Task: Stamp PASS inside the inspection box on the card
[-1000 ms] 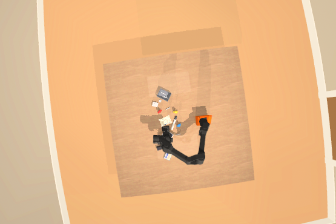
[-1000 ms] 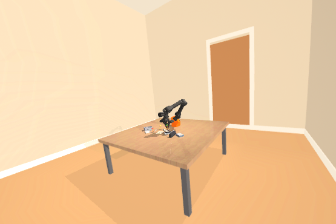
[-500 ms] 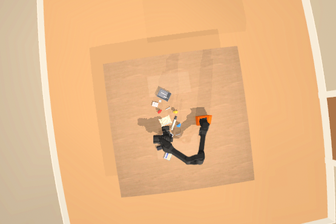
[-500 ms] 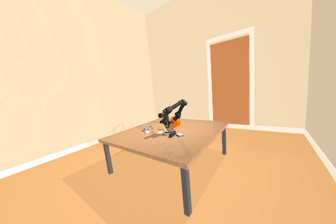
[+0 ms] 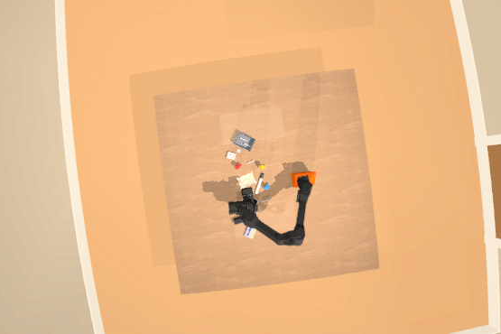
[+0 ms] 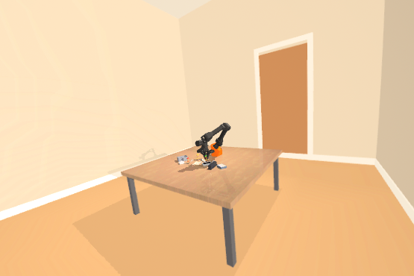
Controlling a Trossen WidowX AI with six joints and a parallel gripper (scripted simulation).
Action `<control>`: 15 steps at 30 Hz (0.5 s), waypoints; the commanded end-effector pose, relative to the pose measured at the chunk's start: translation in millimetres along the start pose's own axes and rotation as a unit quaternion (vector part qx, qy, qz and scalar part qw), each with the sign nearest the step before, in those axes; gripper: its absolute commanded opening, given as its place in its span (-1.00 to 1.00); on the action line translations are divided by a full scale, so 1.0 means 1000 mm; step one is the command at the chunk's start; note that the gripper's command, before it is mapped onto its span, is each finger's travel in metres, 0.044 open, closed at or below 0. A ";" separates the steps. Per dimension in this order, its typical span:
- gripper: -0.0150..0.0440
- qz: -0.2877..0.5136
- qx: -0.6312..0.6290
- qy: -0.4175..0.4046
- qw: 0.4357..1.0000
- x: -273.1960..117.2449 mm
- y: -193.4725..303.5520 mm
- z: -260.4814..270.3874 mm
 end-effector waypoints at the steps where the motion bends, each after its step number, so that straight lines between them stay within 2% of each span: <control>1: -0.49 0.005 0.004 -0.002 1.000 0.005 0.001 -0.002; 15: -0.49 0.005 0.004 -0.002 1.000 0.014 0.002 -0.002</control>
Point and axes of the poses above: the point midway between the two fingers, 35 mm back from their tips, its own x axis out along the fingers, its own z axis across the jaws, y = z × x, the point moved 8 cm from there along -x, back along the fingers, and after that the axes turned 15 degrees about x, right-handed, at the moved point
